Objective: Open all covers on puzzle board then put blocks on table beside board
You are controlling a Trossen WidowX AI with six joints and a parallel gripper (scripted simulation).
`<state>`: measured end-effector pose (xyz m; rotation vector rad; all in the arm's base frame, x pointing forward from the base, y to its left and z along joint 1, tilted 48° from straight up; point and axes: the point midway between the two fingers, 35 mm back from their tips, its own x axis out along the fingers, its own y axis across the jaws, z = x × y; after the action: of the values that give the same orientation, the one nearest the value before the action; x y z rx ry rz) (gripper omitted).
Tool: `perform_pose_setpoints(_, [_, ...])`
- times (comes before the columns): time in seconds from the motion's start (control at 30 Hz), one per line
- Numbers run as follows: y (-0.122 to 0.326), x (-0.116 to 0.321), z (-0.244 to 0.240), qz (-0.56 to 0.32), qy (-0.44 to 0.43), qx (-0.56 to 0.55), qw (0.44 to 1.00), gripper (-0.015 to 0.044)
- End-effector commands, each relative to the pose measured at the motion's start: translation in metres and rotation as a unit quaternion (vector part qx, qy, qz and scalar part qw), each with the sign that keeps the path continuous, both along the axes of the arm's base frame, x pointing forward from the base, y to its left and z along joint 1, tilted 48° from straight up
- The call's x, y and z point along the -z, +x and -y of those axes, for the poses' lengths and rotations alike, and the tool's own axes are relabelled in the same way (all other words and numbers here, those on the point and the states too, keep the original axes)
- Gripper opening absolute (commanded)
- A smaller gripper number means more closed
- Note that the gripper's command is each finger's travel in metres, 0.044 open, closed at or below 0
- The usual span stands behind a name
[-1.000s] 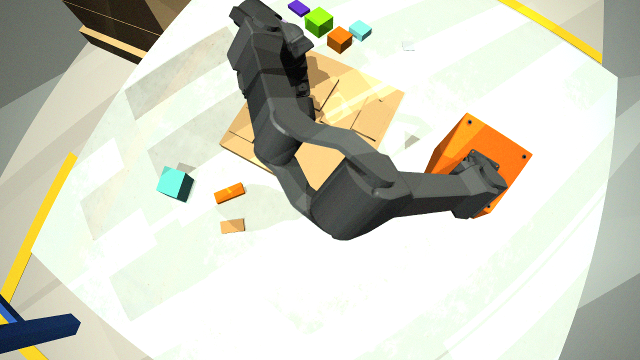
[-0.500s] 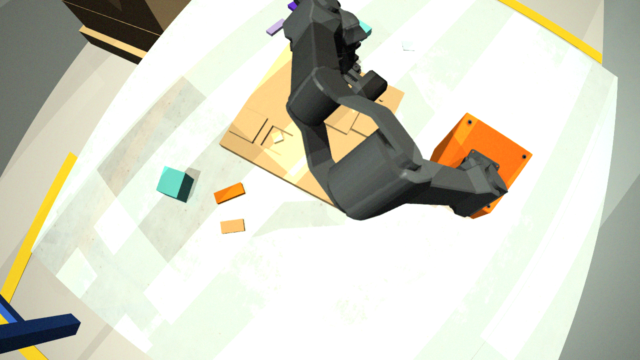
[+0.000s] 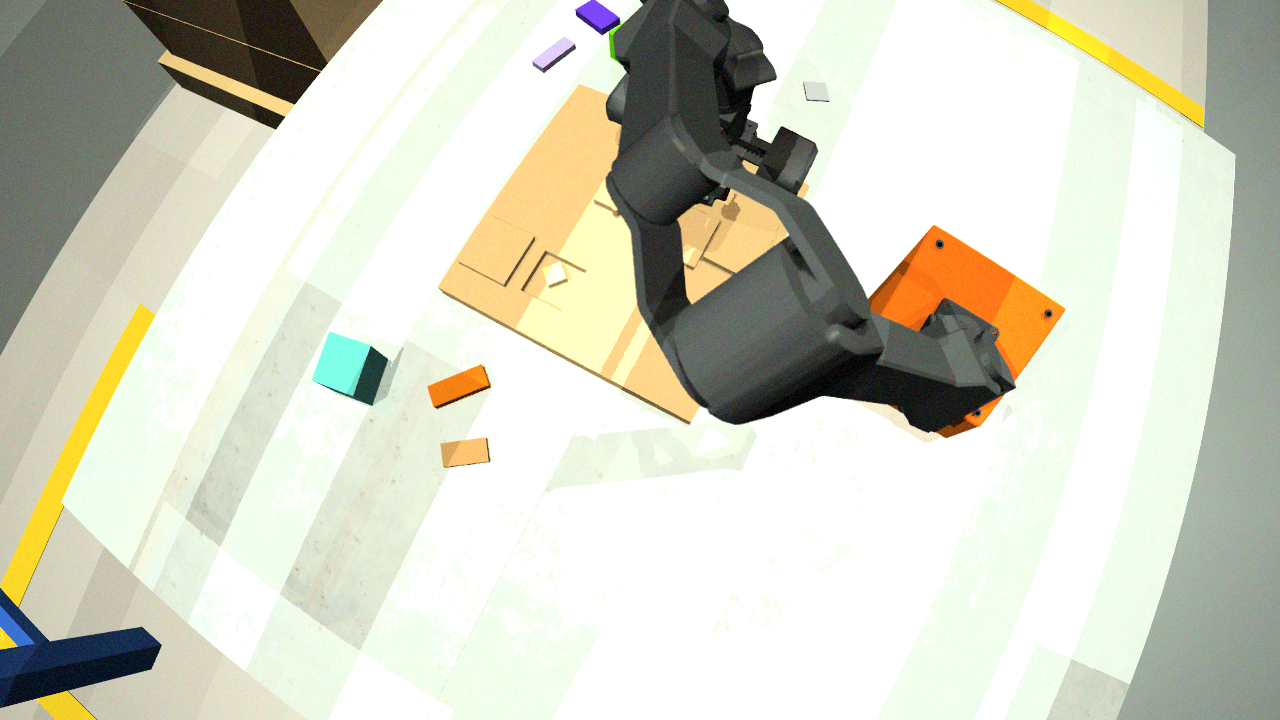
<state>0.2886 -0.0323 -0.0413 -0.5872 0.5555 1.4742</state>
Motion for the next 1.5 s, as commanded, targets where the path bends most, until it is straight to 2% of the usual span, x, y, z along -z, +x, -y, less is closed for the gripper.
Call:
perform_pose_setpoints(0.0, [0.0, 0.001, 0.001, 0.003, -0.002, -0.003, 1.0, 0.0])
perform_pose_setpoints(1.47, [0.001, 0.023, -0.023, 0.003, -0.002, -0.003, 1.0, 0.0])
